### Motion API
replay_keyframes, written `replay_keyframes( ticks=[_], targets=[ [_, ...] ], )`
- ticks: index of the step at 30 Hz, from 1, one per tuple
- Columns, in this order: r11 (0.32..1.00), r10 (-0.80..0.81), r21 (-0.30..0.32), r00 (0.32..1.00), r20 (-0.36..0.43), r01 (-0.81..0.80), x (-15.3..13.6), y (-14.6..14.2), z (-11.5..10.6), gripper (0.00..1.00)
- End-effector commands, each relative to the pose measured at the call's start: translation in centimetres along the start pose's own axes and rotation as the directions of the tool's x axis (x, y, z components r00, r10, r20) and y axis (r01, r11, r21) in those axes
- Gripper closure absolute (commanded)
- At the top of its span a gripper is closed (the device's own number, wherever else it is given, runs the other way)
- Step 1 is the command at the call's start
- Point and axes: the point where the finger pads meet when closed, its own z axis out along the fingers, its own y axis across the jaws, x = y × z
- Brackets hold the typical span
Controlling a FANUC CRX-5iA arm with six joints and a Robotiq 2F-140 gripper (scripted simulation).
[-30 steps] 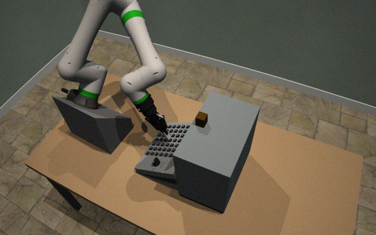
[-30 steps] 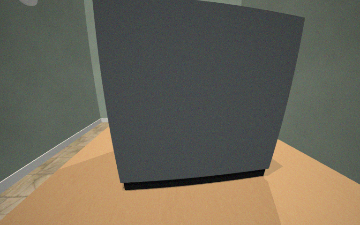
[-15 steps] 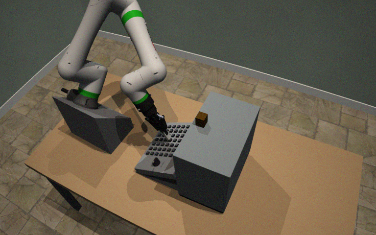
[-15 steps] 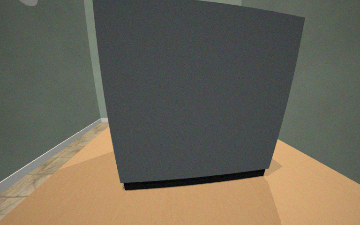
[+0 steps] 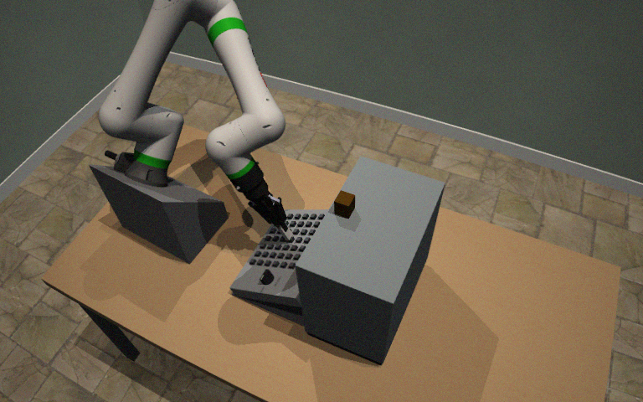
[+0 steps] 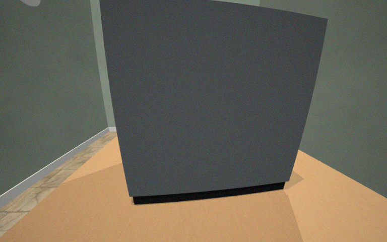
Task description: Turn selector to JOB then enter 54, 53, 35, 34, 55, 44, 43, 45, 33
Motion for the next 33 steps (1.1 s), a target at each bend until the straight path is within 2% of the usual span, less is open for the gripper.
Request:
replay_keyframes(
  ticks=[1, 33],
  targets=[
    [1.000, 0.000, 0.001, 1.000, 0.000, 0.000, 0.0, 0.0, 0.1, 1.00],
    [1.000, 0.000, 0.000, 1.000, 0.000, 0.000, 0.0, 0.0, 1.2, 1.00]
  ],
)
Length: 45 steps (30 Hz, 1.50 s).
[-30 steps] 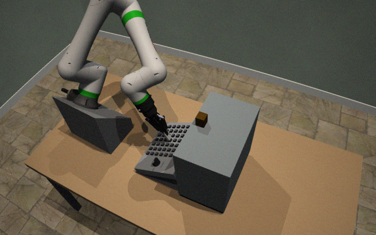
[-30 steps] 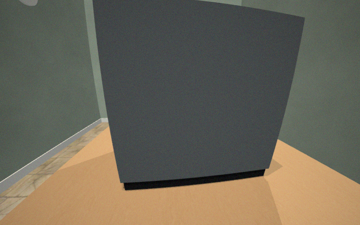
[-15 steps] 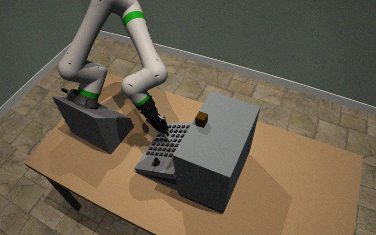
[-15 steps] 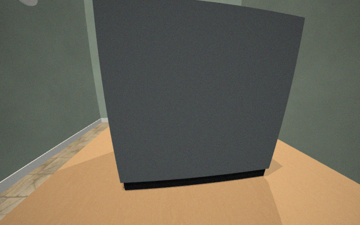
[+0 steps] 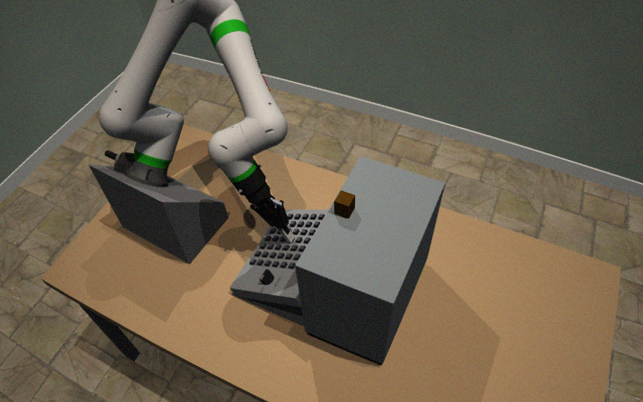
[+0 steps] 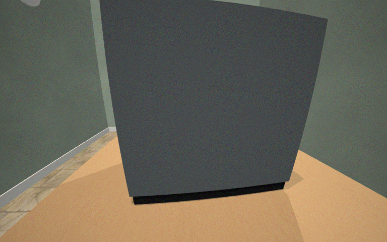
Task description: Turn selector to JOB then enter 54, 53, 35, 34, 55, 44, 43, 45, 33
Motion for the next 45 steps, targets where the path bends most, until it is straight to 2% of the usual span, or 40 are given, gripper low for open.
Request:
replay_keyframes(
  ticks=[1, 29, 45],
  targets=[
    [1.000, 0.000, 0.001, 1.000, 0.000, 0.000, 0.0, 0.0, 0.0, 1.00],
    [1.000, 0.000, 0.001, 1.000, 0.000, 0.000, 0.0, 0.0, -0.1, 1.00],
    [1.000, 0.000, 0.001, 1.000, 0.000, 0.000, 0.0, 0.0, -2.0, 1.00]
  ],
)
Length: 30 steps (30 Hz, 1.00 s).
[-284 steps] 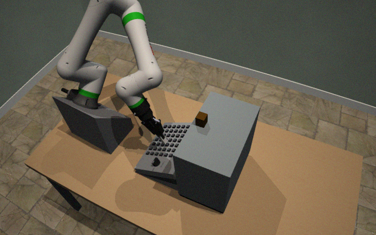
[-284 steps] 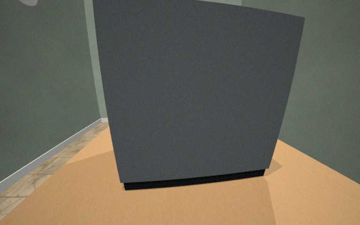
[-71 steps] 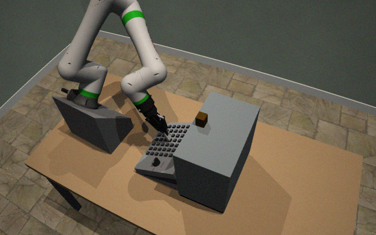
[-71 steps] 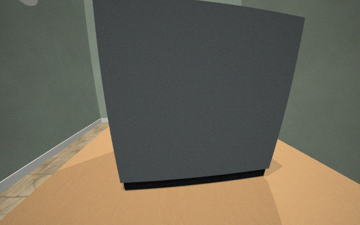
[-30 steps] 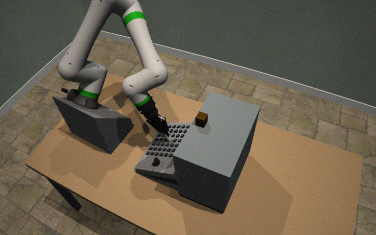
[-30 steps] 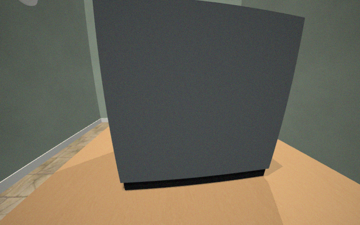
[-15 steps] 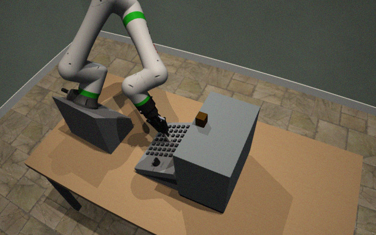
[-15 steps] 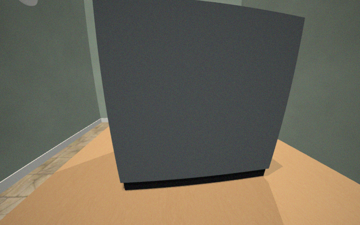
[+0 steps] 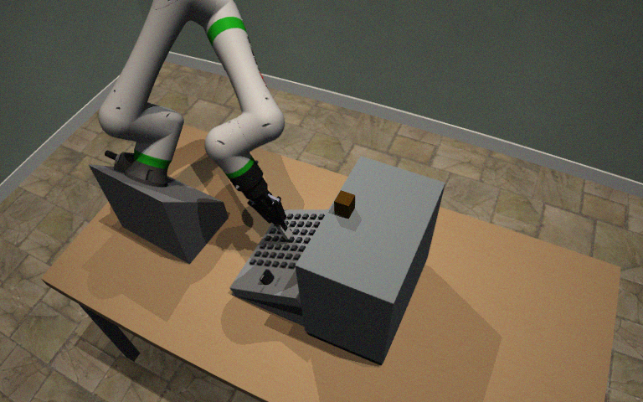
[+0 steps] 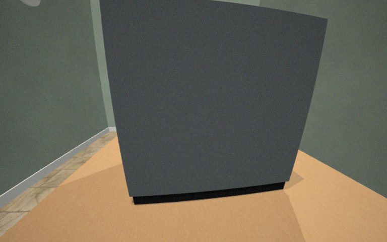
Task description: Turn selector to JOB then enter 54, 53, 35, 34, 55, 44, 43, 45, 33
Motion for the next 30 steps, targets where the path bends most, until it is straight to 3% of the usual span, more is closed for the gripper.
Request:
replay_keyframes(
  ticks=[1, 21, 30],
  targets=[
    [1.000, 0.000, 0.000, 1.000, 0.000, 0.000, 0.0, 0.0, -0.6, 1.00],
    [1.000, 0.000, 0.000, 1.000, 0.000, 0.000, 0.1, 0.0, -2.0, 1.00],
    [1.000, 0.000, 0.000, 1.000, 0.000, 0.000, 4.7, 0.0, -2.0, 1.00]
  ],
)
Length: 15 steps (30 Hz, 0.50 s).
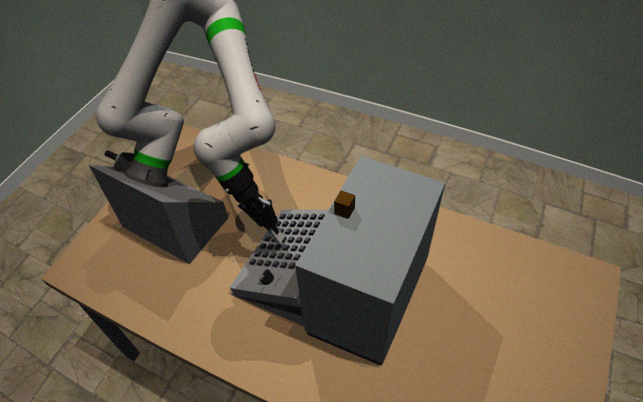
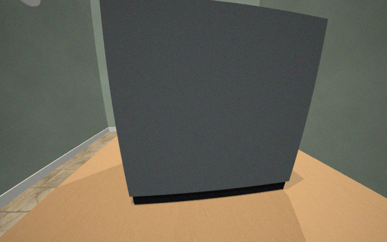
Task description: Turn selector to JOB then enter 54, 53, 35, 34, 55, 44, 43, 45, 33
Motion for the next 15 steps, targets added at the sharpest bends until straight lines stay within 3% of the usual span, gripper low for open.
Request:
replay_keyframes(
  ticks=[1, 5, 15],
  targets=[
    [1.000, 0.000, 0.001, 1.000, 0.001, 0.000, 2.0, -0.1, 0.0, 1.00],
    [1.000, 0.000, 0.001, 1.000, 0.001, 0.000, 3.4, -0.1, 0.0, 1.00],
    [1.000, 0.000, 0.001, 1.000, 0.001, 0.000, 3.4, -0.1, 0.4, 1.00]
  ],
)
